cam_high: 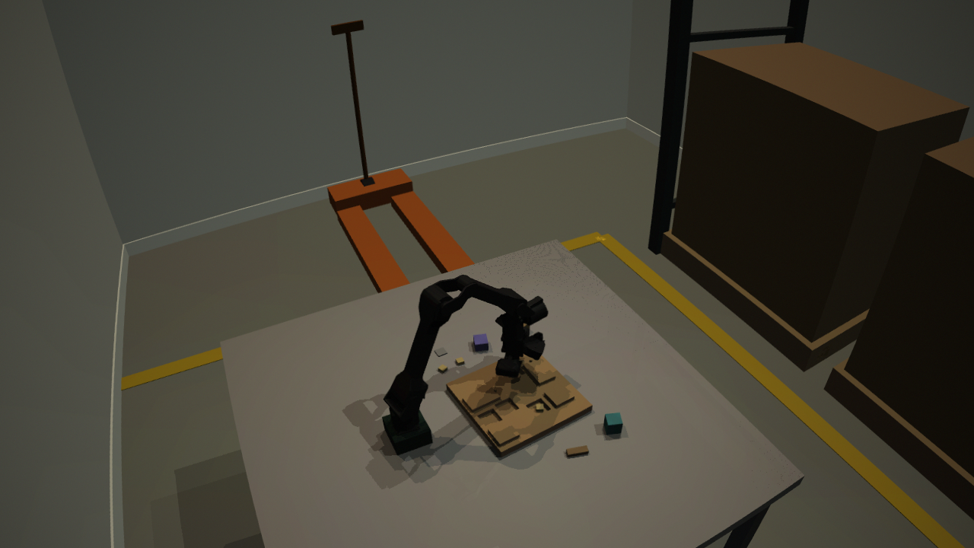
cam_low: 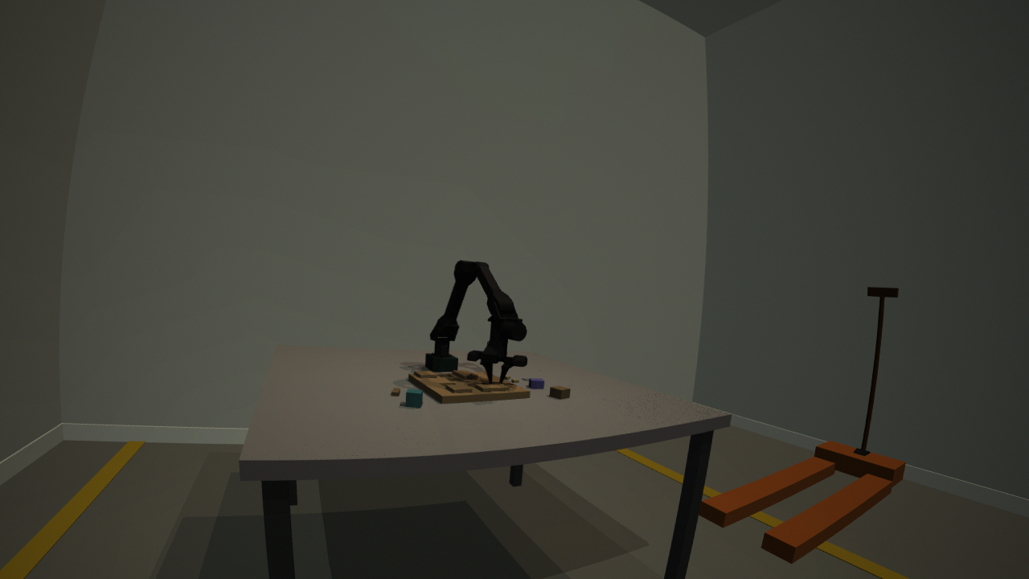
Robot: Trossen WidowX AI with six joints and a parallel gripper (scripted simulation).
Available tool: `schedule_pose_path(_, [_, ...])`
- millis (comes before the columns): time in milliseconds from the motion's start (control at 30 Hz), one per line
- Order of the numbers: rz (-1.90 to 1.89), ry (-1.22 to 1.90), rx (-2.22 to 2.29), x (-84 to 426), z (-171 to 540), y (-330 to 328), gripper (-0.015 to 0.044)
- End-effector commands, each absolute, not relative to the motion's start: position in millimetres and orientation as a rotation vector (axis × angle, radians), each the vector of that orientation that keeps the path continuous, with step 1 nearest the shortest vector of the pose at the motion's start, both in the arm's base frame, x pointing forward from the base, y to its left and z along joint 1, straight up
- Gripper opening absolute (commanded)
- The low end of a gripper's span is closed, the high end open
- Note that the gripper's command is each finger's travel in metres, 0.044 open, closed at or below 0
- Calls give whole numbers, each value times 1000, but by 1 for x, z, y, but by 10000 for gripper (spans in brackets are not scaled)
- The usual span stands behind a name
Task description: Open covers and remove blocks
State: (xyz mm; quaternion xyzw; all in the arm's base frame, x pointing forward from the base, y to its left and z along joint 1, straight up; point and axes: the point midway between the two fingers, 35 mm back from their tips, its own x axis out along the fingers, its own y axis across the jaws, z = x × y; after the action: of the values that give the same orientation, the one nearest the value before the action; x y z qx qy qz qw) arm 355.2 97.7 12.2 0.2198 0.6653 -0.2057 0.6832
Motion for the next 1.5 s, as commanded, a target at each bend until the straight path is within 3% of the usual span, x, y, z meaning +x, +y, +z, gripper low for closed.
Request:
schedule_pose_path(0, [-466,1494,498,354,7,98,144])
schedule_pose_path(200, [-466,1494,498,354,5,98,144])
schedule_pose_path(533, [-462,1492,493,355,7,98,80])
schedule_pose_path(1467, [-465,1493,496,354,38,97,80])
